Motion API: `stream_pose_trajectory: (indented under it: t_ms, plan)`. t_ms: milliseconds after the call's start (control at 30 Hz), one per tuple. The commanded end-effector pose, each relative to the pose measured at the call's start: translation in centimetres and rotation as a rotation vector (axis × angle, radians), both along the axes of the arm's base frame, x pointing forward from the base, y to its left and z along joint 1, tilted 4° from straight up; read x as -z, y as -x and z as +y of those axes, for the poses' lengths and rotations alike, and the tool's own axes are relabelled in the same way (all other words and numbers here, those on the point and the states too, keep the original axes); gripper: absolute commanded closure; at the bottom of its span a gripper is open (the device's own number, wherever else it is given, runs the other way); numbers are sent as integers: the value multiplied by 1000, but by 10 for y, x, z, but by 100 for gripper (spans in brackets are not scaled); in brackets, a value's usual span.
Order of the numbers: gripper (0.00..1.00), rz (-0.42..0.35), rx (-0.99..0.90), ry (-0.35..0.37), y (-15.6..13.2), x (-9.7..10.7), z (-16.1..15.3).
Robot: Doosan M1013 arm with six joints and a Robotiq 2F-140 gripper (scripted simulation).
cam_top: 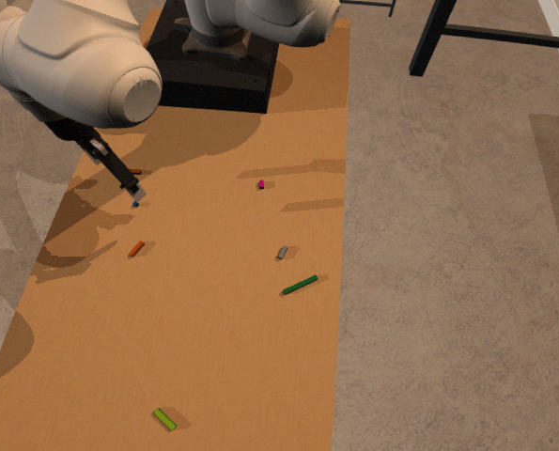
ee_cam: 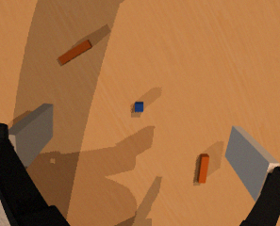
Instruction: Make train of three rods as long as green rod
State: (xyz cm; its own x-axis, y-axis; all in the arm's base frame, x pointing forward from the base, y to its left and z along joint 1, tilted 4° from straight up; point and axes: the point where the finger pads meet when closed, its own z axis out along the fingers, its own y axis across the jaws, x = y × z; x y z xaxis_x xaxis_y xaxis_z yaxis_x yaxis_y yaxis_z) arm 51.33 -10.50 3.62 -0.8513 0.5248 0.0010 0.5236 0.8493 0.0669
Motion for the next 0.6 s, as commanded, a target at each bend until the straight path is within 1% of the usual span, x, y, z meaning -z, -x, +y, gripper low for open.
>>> stream_pose_trajectory:
  t_ms: [0,300,433,500,567]
  plan:
    - [0,-2,5,3,-2,-4,-3]
    - [0,-3,-26,4,-4,-4,0]
    - [0,-10,-152,9,-11,-4,11]
    - [0,-10,-152,9,-11,-4,11]
    - [0,-16,-262,13,-17,-4,21]
